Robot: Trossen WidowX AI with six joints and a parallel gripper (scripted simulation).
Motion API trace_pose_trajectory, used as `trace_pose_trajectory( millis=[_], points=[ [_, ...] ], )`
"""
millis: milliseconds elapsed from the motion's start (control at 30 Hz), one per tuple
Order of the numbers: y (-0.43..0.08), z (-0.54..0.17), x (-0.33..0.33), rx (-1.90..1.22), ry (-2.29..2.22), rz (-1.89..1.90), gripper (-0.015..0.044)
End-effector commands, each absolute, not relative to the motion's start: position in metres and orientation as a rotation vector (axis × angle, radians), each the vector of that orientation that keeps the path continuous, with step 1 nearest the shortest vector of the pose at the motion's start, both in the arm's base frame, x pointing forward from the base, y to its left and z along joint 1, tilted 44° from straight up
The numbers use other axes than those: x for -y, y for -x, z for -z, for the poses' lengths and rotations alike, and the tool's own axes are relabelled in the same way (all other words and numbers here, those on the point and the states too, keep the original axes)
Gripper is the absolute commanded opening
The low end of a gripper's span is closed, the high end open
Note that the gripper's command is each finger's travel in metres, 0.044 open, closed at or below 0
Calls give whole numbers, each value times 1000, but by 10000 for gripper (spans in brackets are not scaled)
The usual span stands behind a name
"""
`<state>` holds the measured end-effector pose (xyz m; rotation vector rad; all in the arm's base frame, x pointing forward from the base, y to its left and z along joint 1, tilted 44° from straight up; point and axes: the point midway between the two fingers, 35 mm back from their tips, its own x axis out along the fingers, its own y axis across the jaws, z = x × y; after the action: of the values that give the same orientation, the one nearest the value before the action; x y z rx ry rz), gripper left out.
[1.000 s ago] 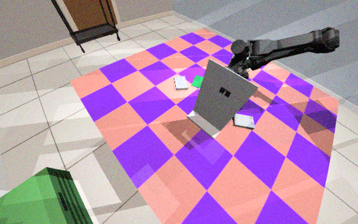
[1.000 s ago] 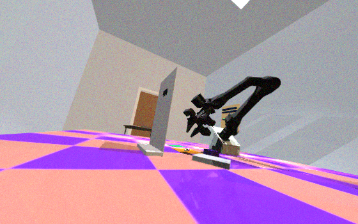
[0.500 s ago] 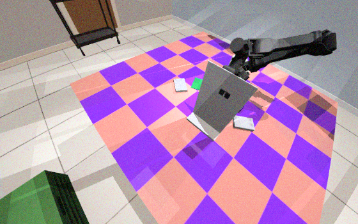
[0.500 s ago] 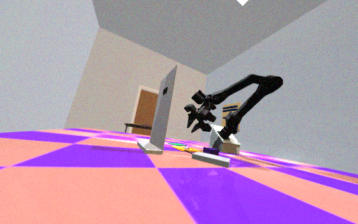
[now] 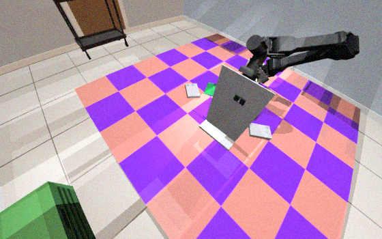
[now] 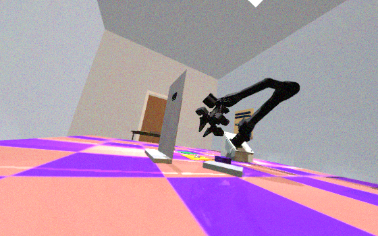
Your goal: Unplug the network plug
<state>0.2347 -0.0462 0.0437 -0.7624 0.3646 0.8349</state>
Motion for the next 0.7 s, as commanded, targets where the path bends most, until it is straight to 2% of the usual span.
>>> trace_pose_trajectory(
  millis=[0,667],
  points=[
    [-235,-51,50,-354,772,-829,156],
    [-234,-73,75,-367,767,-833,156]
  ],
)
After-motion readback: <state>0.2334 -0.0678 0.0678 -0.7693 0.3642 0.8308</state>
